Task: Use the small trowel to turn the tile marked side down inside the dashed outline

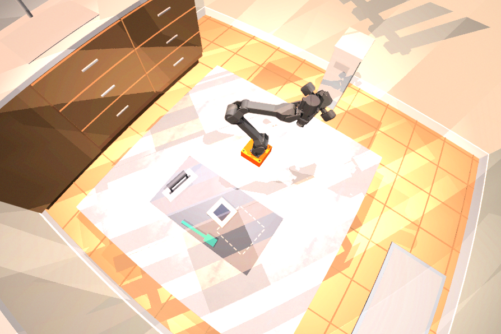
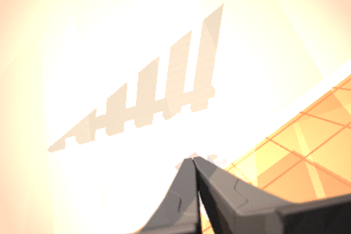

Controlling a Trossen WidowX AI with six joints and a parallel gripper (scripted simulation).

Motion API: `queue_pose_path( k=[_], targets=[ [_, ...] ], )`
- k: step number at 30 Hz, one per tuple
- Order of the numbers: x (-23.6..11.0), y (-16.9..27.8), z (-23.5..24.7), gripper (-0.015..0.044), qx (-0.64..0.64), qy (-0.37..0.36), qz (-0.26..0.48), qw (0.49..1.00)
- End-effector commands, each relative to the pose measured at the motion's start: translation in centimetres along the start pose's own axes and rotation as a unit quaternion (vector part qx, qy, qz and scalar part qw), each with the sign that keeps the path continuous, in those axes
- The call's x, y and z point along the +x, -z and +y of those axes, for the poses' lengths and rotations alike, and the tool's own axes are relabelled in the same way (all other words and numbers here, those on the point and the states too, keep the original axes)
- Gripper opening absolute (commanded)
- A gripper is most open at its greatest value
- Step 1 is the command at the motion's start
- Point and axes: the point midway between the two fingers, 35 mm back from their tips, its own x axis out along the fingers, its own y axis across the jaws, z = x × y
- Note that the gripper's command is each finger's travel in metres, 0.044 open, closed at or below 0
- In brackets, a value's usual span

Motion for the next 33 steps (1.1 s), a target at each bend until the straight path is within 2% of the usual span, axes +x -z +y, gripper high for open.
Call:
queue_pose_path(
  k=[1,3,7,28,32,33],
  targets=[
    [0.0,0.0,0.0,0.0,0.0,0.0,0.0,1.0],
    [0.0,0.0,0.0,0.0,0.0,0.0,0.0,1.0],
    [0.0,0.0,0.0,0.01,0.0,0.0,0.0,1.0],
    [0.0,0.0,0.0,0.01,0.0,0.0,0.0,1.0],
    [0.0,0.0,0.0,0.0,0.0,0.0,0.0,1.0],
    [0.0,0.0,0.0,0.0,0.0,0.0,0.0,1.0]
  ],
)
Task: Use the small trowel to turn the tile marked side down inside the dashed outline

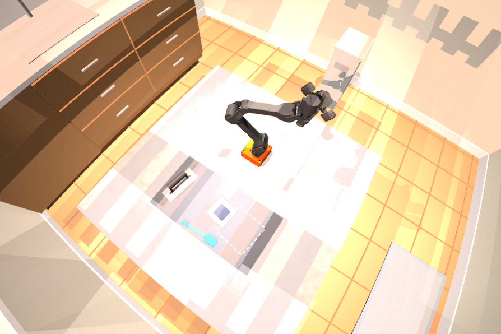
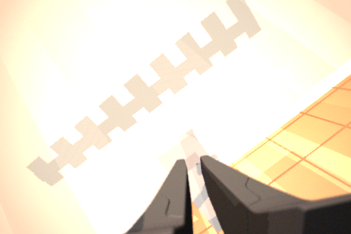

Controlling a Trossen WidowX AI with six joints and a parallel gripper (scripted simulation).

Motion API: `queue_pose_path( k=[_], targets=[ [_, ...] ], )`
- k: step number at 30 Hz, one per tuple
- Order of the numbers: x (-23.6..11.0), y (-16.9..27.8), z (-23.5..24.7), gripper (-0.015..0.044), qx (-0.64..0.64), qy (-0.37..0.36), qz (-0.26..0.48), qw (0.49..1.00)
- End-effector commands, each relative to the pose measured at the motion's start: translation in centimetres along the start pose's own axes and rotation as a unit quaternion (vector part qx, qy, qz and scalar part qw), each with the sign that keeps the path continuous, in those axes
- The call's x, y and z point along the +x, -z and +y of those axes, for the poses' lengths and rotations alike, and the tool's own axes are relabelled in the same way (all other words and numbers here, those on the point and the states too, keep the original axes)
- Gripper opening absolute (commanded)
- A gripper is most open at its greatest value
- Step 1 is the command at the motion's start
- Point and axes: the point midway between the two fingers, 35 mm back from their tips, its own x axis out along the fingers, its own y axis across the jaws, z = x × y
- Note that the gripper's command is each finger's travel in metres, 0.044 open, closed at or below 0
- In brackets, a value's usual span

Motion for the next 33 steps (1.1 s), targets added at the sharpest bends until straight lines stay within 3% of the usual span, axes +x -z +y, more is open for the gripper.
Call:
queue_pose_path(
  k=[1,13,19,23,33],
  targets=[
    [0.0,0.0,0.0,0.0,0.0,0.0,0.0,1.0],
    [0.0,0.0,0.0,0.0,0.0,0.0,0.0,1.0],
    [0.0,-0.1,-0.1,0.0153,-0.001,0.002,-0.001,1.0],
    [-0.8,-1.1,-2.4,0.0258,-0.02,0.049,-0.019,0.998],
    [-4.8,-4.2,-10.0,0.027,-0.003,0.197,-0.048,0.979]
  ],
)
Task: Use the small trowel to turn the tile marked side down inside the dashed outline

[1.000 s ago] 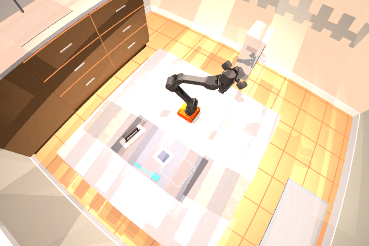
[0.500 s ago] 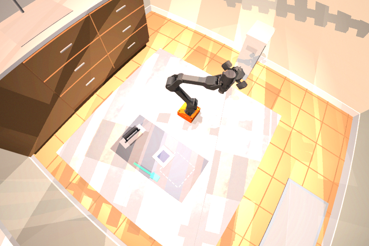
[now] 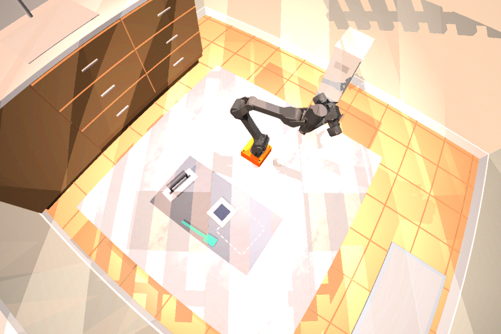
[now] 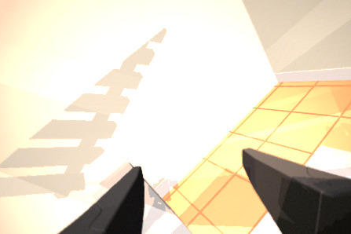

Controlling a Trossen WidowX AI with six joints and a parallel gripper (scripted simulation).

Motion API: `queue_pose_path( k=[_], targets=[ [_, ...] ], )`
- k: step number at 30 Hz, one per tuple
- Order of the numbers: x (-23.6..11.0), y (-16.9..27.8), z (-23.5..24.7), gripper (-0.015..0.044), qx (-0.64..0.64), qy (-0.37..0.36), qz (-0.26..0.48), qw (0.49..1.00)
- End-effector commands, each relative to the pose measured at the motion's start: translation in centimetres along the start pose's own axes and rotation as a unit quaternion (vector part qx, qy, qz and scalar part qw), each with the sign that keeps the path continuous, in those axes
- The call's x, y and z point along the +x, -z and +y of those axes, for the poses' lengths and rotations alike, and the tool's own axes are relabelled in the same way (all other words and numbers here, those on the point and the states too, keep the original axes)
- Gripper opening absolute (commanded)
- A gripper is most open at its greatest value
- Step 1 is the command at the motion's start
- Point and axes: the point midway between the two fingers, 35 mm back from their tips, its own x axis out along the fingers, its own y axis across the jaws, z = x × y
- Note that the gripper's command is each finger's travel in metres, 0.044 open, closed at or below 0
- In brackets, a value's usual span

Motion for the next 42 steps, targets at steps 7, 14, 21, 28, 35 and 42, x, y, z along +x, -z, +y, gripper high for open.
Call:
queue_pose_path(
  k=[7,14,21,28,35,42],
  targets=[
    [-4.1,-3.4,-8.5,0.027,0.015,0.157,-0.033,0.987],
    [-7.5,-4.8,-12.1,0.027,0.026,0.231,-0.052,0.971],
    [-12.4,-5.3,-16.7,0.027,0.035,0.32,-0.062,0.945],
    [-18.0,-5.1,-20.1,0.027,0.049,0.394,-0.068,0.915],
    [-23.3,-4.7,-23.0,0.027,0.079,0.465,-0.071,0.879],
    [-31.1,-3.4,-25.3,0.027,0.132,0.552,-0.084,0.819]
  ],
)
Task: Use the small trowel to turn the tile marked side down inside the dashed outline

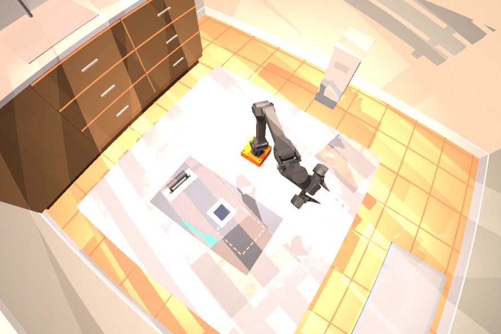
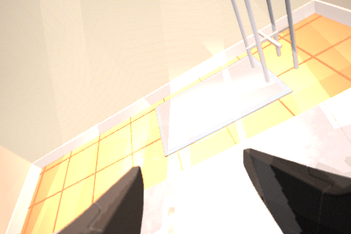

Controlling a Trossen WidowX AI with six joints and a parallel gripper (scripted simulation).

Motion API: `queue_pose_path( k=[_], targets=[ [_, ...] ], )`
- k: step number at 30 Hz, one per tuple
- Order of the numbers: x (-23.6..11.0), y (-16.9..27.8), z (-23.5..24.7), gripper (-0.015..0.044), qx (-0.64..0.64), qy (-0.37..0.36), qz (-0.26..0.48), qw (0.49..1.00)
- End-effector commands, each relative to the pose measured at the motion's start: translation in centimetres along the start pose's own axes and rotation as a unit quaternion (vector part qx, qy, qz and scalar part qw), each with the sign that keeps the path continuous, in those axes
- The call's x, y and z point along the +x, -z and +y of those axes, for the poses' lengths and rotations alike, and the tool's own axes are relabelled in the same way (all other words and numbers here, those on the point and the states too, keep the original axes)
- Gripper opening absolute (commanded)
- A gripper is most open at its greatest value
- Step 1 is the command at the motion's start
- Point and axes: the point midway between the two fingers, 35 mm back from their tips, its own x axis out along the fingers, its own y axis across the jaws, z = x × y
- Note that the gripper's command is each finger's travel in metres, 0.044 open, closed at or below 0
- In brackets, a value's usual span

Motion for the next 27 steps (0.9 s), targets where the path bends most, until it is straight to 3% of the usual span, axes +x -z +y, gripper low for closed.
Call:
queue_pose_path(
  k=[1,16,27],
  targets=[
    [-1.4,-0.5,-5.1,0.027,0.03,0.068,0.0,0.997],
    [-10.7,1.5,-22.2,0.027,0.14,0.292,0.021,0.946],
    [-19.5,5.7,-30.3,0.027,0.212,0.403,0.048,0.889]
  ],
)
